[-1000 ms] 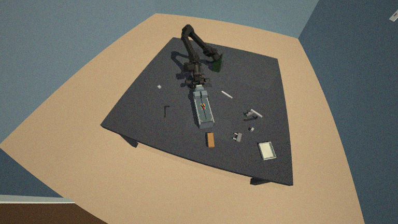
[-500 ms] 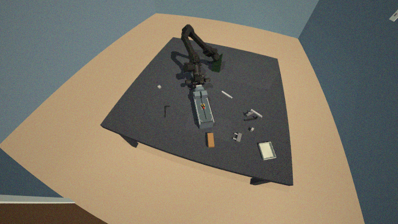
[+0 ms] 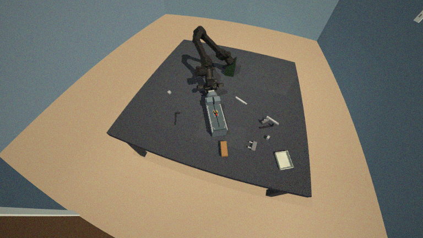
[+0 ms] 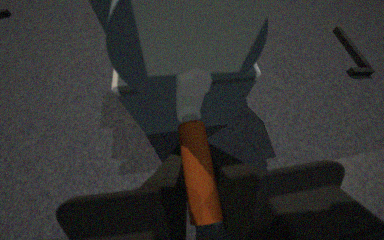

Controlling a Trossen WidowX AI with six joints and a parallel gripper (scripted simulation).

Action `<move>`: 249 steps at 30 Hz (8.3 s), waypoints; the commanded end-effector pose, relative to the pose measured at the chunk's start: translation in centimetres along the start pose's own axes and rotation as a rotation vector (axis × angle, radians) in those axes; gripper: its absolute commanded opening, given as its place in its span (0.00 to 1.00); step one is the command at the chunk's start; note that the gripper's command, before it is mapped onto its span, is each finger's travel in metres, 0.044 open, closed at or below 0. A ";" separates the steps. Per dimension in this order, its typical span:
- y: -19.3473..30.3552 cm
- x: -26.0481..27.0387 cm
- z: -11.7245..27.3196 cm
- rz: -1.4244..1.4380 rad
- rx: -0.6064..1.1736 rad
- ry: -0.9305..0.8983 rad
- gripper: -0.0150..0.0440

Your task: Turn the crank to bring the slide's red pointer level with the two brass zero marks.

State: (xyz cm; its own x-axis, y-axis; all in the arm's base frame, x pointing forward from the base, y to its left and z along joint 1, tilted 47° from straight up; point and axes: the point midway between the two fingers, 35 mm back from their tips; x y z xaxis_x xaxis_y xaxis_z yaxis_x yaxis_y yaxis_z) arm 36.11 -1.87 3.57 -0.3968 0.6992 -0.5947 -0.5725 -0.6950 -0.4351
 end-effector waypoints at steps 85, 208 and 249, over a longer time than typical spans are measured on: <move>0.1 0.7 0.1 0.006 0.003 -0.019 0.25; 0.1 0.7 0.1 0.006 0.003 -0.019 0.25; -3.2 1.3 3.4 0.006 0.003 -0.016 1.00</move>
State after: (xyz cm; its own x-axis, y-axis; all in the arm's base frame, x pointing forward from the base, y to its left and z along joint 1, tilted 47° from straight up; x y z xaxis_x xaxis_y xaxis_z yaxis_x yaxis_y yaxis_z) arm 35.17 1.16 5.35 -0.4228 0.6944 -0.5822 -0.5711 -0.7030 -0.4238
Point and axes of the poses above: the point midway between the two fingers, 35 mm back from their tips, its own z axis back along the fingers, its own x axis across the jaws, y = z × x, and after that the axes turned 14 degrees about -z, right-handed
